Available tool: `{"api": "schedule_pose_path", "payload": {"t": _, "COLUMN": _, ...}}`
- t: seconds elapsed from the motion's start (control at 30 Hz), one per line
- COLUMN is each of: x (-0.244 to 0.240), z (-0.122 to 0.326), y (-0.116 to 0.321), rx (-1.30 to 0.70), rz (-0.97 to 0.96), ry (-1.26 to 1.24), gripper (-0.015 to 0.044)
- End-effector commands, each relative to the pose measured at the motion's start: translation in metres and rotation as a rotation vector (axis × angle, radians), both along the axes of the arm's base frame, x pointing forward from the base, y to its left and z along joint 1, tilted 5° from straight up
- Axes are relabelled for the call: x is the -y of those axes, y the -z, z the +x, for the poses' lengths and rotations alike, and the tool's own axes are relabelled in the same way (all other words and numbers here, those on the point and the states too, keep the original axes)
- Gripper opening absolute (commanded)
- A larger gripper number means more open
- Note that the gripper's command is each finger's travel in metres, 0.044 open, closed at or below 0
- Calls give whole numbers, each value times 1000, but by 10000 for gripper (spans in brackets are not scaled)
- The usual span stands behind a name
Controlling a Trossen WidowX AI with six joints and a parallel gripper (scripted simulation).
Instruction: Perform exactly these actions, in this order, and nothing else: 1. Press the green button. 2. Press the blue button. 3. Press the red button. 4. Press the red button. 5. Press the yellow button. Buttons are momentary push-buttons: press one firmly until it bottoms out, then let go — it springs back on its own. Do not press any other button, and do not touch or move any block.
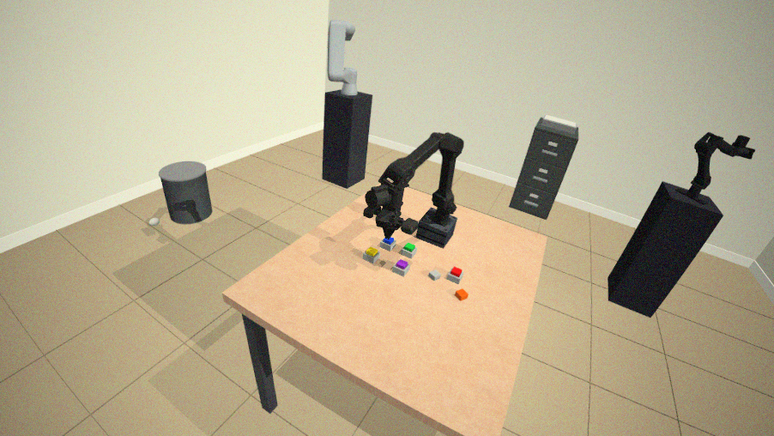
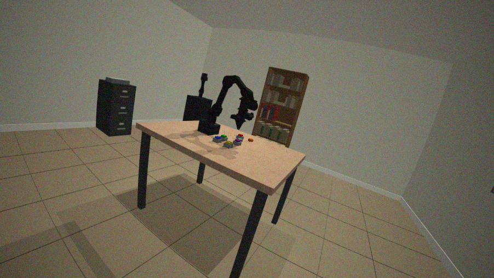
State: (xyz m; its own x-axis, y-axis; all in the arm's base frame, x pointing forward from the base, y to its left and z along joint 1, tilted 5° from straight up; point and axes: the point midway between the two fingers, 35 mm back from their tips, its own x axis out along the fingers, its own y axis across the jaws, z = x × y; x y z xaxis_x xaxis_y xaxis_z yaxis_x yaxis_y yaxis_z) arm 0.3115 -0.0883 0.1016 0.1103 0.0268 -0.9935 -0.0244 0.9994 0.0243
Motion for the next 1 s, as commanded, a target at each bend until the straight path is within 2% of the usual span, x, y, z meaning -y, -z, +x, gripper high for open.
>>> {"api": "schedule_pose_path", "payload": {"t": 0.0, "x": 53, "z": -9, "y": 3, "rx": -7, "rz": 0, "ry": -7, "gripper": 20}}
{"api": "schedule_pose_path", "payload": {"t": 0.23, "x": 63, "z": -11, "y": 7, "rx": -9, "rz": 0, "ry": -8, "gripper": 20}}
{"api": "schedule_pose_path", "payload": {"t": 0.33, "x": 62, "z": -6, "y": 52, "rx": -9, "rz": 0, "ry": -8, "gripper": 20}}
{"api": "schedule_pose_path", "payload": {"t": 0.4, "x": 61, "z": -6, "y": 65, "rx": -9, "rz": 0, "ry": -8, "gripper": 20}}
{"api": "schedule_pose_path", "payload": {"t": 0.97, "x": 61, "z": -3, "y": 86, "rx": -9, "rz": 0, "ry": -8, "gripper": 20}}
